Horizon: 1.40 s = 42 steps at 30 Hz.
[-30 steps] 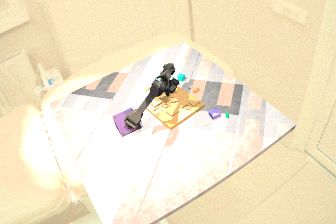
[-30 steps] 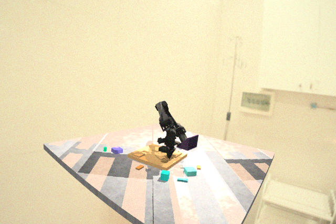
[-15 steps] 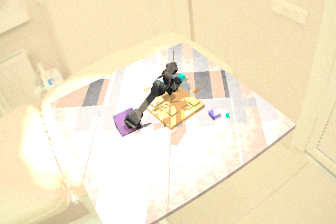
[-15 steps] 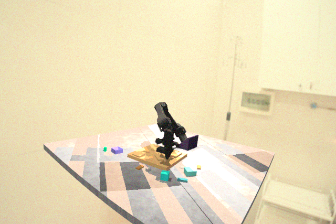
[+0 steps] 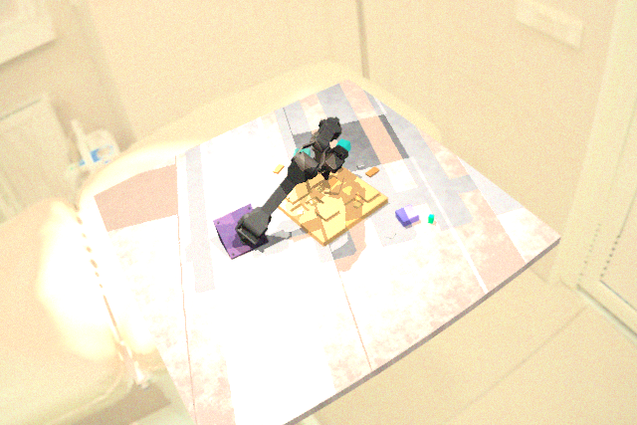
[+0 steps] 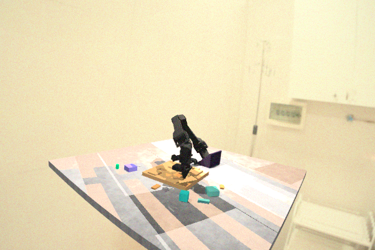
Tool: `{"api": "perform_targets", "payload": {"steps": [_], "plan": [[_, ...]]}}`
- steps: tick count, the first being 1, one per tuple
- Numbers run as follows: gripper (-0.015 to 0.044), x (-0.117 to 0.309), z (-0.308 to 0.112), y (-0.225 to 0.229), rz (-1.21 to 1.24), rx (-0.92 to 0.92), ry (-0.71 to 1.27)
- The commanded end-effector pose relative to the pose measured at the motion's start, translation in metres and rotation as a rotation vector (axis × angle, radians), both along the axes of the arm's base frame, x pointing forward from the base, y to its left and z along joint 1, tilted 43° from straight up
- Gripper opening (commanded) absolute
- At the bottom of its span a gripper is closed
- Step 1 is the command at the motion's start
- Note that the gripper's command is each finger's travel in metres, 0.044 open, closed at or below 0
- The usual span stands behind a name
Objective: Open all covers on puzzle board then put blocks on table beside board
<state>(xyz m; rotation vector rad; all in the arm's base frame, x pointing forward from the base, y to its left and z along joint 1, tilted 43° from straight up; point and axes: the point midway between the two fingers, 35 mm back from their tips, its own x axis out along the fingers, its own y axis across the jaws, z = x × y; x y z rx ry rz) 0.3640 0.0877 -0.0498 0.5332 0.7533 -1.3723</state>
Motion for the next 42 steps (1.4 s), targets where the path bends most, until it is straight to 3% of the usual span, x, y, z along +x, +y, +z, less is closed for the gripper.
{"api": "perform_targets", "payload": {"steps": [1,42], "plan": [[0.0000,0.008,0.002,-0.001,0.004,-0.001,-0.004],[0.0000,0.042,0.022,-0.020,0.004,-0.003,-0.006]]}}
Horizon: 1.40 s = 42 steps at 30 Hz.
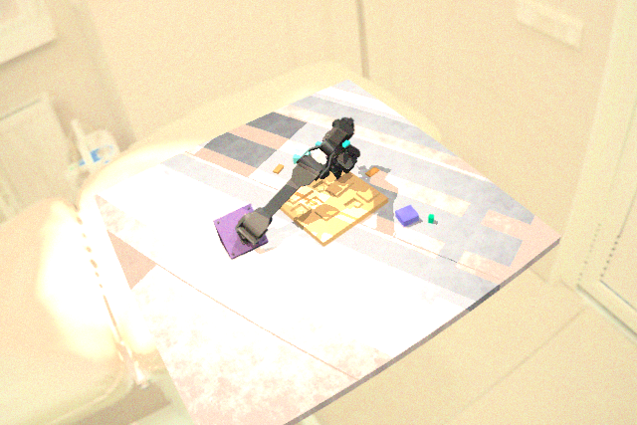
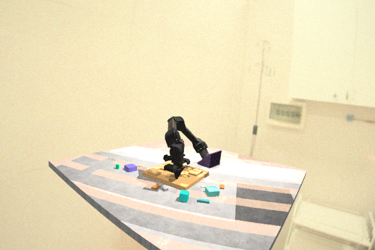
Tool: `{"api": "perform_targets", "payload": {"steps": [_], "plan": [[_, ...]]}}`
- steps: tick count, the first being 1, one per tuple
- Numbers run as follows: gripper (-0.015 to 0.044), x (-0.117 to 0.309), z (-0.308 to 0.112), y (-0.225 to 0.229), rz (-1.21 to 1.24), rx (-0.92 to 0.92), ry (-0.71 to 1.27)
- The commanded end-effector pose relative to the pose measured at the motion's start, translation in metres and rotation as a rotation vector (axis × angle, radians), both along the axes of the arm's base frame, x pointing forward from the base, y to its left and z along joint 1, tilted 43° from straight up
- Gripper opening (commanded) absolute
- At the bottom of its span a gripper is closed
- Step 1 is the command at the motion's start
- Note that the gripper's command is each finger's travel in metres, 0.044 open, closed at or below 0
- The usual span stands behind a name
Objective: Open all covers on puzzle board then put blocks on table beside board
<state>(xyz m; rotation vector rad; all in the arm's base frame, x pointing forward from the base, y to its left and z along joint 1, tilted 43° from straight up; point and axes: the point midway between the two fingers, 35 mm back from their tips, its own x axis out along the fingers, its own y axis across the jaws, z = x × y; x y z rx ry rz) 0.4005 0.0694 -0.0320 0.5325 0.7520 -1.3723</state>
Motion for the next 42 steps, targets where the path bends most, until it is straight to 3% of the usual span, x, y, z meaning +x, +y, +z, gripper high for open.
{"api": "perform_targets", "payload": {"steps": [1,42], "plan": [[0.0000,0.006,0.005,-0.003,0.004,-0.002,-0.005],[0.0000,0.006,0.042,0.029,0.004,0.000,-0.005]]}}
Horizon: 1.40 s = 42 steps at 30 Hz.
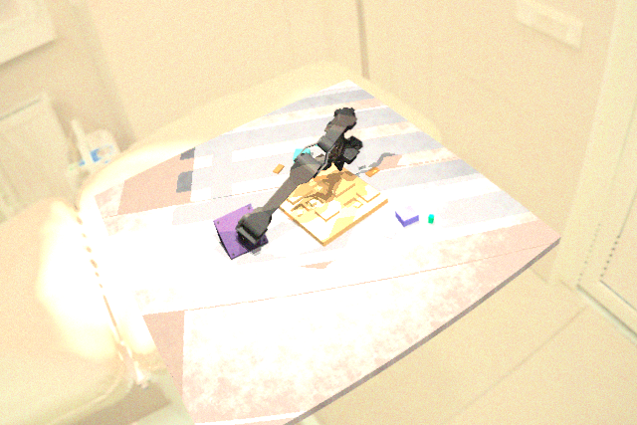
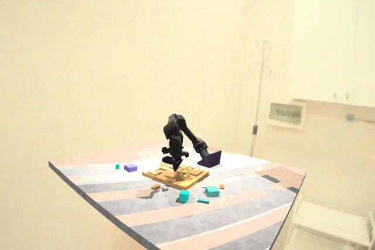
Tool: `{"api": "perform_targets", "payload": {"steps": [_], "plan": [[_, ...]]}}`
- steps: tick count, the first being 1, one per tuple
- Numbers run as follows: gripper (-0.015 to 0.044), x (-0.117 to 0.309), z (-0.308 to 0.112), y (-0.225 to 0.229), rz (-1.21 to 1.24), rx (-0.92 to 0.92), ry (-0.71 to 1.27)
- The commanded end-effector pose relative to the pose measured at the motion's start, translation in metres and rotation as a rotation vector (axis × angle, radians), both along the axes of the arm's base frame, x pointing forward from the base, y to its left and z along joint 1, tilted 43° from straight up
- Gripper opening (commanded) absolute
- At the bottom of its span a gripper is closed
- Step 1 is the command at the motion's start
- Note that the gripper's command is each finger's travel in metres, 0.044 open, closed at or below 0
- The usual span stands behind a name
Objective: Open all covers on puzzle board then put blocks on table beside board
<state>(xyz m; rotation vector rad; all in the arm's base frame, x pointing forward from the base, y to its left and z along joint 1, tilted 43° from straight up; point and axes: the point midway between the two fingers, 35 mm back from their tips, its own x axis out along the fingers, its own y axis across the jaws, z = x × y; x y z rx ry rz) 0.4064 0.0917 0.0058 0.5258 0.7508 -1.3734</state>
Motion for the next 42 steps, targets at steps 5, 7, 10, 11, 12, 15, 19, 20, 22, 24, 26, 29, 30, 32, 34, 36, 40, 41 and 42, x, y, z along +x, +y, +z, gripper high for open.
{"api": "perform_targets", "payload": {"steps": [5,7,10,11,12,15,19,20,22,24,26,29,30,32,34,36,40,41,42], "plan": [[0.0000,-0.011,0.006,0.003,0.043,0.000,0.039],[0.0000,-0.020,0.010,0.004,0.078,0.000,0.070],[0.0000,-0.035,0.015,0.006,0.130,0.000,0.117],[0.0000,-0.040,0.017,0.006,0.147,-0.001,0.133],[0.0000,-0.044,0.018,0.006,0.165,-0.001,0.148],[0.0000,-0.059,0.023,0.006,0.216,-0.002,0.195],[0.0000,-0.080,0.028,0.005,0.286,-0.004,0.258],[0.0000,-0.085,0.030,0.004,0.303,-0.004,0.274],[0.0000,-0.096,0.032,0.003,0.337,-0.005,0.305],[0.0000,-0.106,0.034,0.001,0.372,-0.006,0.336],[0.0000,-0.116,0.036,-0.001,0.406,-0.008,0.368],[0.0000,-0.132,0.038,-0.005,0.458,-0.010,0.415],[0.0000,-0.138,0.038,-0.006,0.475,-0.011,0.430],[0.0000,-0.148,0.039,-0.009,0.509,-0.012,0.462],[0.0000,-0.159,0.040,-0.013,0.543,-0.014,0.493],[0.0000,-0.169,0.041,-0.017,0.577,-0.016,0.525],[0.0000,-0.190,0.041,-0.025,0.645,-0.020,0.588],[0.0000,-0.195,0.041,-0.028,0.662,-0.021,0.604],[0.0000,-0.200,0.041,-0.030,0.679,-0.022,0.620]]}}
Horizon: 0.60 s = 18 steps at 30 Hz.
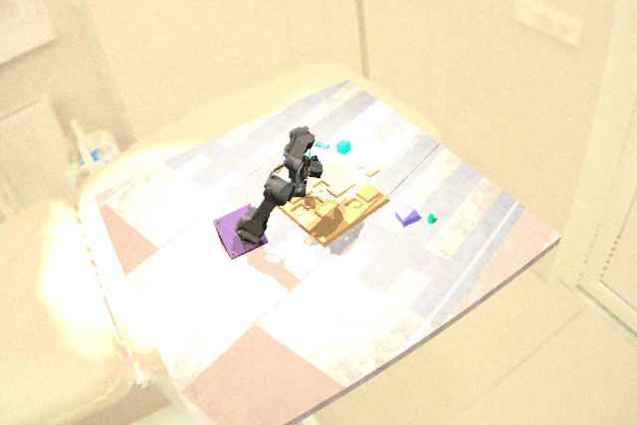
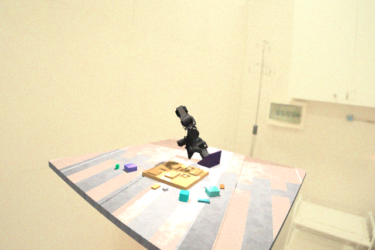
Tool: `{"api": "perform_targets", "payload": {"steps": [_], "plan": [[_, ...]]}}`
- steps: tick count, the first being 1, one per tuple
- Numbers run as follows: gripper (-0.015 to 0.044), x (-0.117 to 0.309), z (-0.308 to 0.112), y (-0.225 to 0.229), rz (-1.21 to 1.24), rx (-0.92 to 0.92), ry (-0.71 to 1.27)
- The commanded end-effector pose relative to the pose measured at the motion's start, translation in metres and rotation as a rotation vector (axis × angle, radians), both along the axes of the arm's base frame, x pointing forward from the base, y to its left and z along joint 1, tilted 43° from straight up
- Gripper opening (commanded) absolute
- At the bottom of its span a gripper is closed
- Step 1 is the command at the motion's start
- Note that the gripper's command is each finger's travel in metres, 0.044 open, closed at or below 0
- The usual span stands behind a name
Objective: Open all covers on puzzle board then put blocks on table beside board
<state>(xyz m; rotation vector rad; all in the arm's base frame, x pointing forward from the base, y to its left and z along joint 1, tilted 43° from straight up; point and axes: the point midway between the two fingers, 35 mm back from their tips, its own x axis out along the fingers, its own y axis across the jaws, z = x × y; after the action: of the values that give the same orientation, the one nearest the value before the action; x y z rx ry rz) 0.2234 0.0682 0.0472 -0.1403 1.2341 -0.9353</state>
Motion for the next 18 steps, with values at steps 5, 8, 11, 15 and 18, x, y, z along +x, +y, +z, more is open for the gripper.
{"api": "perform_targets", "payload": {"steps": [5,8,11,15,18], "plan": [[0.0000,-0.023,0.000,-0.010,0.083,-0.001,0.072],[0.0000,-0.023,-0.002,-0.011,0.044,0.000,0.038],[0.0000,-0.022,-0.007,-0.015,-0.100,0.006,-0.093],[0.0000,-0.021,-0.017,-0.024,-0.407,0.016,-0.372],[0.0000,-0.021,-0.024,-0.031,-0.646,0.024,-0.588]]}}
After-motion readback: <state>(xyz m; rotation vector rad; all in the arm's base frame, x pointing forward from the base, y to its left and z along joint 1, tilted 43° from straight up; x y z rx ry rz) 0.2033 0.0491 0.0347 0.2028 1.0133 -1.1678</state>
